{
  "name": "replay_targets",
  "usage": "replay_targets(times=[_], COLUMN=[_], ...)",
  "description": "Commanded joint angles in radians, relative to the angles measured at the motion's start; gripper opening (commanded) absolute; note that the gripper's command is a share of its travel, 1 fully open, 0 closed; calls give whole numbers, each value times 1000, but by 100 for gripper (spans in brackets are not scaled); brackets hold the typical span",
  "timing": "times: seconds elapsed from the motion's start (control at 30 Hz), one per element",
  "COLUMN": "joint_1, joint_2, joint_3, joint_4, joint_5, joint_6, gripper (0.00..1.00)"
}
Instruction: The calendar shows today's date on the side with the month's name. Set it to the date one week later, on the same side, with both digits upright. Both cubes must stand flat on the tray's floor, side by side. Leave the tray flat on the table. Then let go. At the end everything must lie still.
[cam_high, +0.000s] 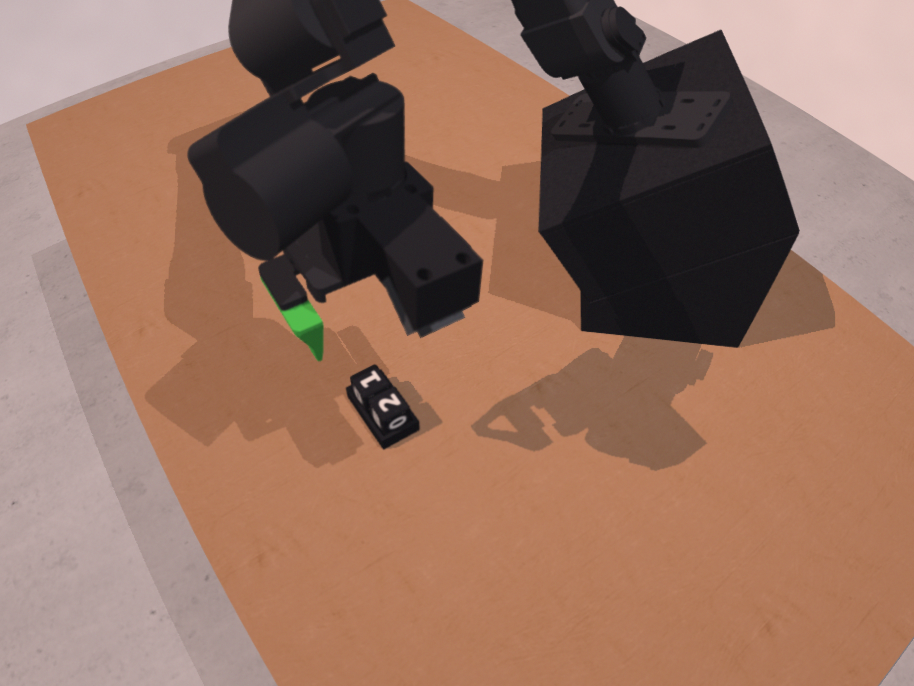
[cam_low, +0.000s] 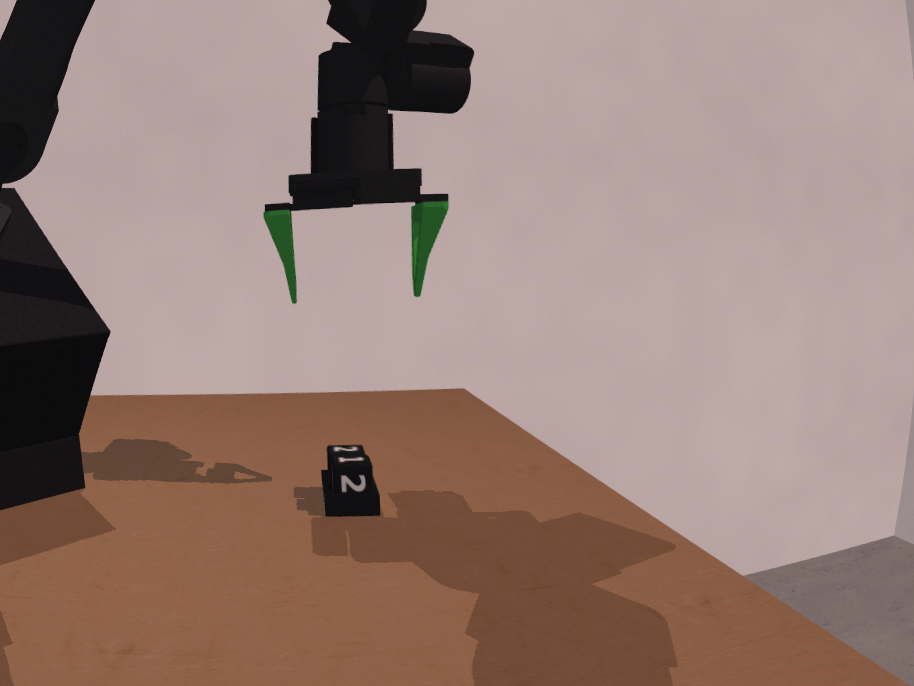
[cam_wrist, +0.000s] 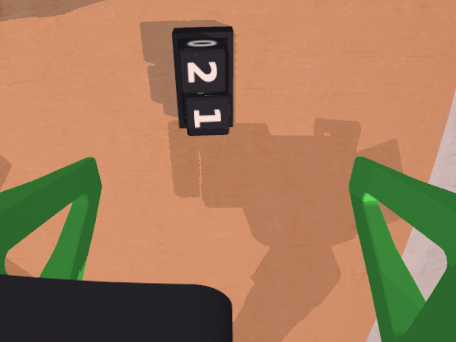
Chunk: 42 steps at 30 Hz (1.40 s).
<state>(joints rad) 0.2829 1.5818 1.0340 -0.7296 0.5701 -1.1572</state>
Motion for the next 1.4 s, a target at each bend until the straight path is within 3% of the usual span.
replay_targets(times=[0.0,0.3,1.37], joint_1=[27,82,84], joint_2=[-31,-54,-46], joint_3=[33,103,93], joint_4=[-84,-212,-216], joint_5=[6,13,9], joint_6=[39,104,105], gripper=[100,100,100])
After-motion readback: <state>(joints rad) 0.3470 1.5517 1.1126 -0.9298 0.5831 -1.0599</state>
